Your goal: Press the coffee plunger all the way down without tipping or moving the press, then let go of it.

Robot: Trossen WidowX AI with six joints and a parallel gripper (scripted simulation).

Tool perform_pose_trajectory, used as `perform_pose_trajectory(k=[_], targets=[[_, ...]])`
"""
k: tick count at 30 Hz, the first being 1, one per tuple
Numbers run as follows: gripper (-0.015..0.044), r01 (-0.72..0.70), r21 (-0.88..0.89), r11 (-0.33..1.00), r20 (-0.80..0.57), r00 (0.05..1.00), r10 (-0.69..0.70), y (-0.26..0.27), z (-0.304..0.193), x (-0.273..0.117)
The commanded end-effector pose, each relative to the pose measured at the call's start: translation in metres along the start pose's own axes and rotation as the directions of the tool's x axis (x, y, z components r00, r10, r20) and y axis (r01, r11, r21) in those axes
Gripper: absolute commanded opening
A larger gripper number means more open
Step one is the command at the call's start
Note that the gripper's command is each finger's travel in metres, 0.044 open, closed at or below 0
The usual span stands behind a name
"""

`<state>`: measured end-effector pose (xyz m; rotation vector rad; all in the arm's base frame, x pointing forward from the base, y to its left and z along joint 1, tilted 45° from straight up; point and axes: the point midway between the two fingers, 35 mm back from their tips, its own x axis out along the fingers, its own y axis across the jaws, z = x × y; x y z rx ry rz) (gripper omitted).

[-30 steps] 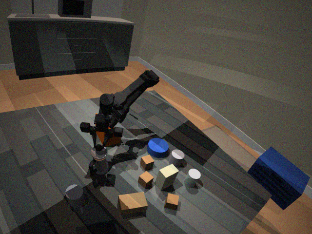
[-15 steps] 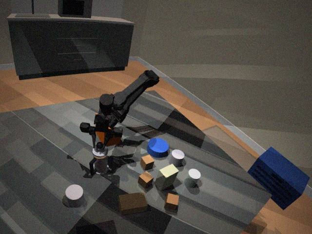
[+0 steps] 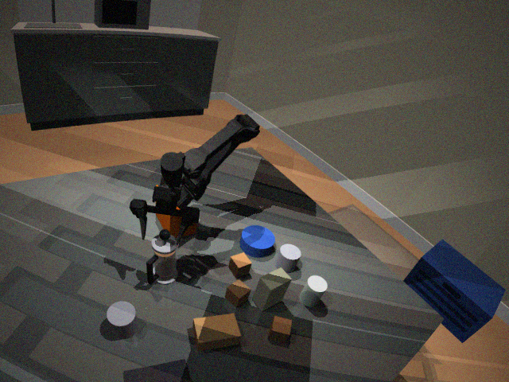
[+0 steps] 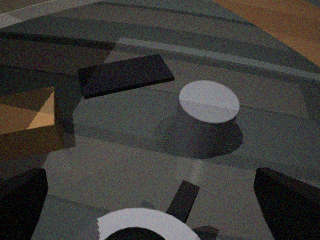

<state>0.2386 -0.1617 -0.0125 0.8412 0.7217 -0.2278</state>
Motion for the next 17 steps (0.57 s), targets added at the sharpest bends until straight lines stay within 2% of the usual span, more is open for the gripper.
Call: perform_pose_trajectory(k=[1,6,17], targets=[[0.0440,-0.002,-0.013,1.000,0.009,1.000,0.002,0.000,0.020,-0.015],[0.0440,-0.010,-0.002,1.000,0.000,1.000,0.010,0.005,0.052,-0.060],[0.0440,-0.010,-0.002,1.000,0.000,1.000,0.010,0.005,0.051,-0.062]])
